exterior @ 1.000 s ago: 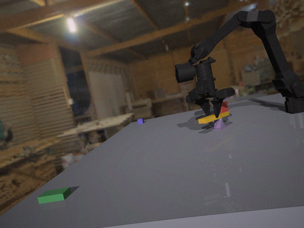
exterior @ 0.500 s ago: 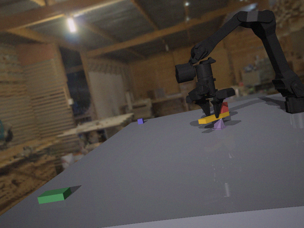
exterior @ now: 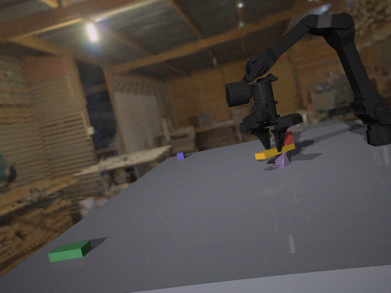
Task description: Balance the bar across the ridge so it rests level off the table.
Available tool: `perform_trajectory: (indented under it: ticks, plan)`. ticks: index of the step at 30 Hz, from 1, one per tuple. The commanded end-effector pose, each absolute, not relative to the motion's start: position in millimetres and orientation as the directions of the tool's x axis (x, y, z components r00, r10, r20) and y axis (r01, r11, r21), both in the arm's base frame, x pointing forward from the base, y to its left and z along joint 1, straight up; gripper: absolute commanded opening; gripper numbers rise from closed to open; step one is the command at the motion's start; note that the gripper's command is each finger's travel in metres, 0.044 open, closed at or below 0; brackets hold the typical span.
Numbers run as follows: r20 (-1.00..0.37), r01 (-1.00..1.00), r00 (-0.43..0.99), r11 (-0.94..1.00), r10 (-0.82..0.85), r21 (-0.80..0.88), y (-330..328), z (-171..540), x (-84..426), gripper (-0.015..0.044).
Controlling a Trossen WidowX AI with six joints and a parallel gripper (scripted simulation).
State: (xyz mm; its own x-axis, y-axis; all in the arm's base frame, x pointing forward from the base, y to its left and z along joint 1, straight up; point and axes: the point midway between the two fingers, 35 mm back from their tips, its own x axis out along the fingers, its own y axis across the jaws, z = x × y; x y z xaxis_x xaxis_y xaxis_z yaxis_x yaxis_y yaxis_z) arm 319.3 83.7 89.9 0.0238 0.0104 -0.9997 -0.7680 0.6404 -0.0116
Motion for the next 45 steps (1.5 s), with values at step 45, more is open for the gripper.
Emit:
perform_trajectory:
  ticks: [45]
  plan:
    - [-1.0, -0.769, 0.025, 0.639, 0.007, -0.015, 83.5, 85.2, 319.7, 0.0]
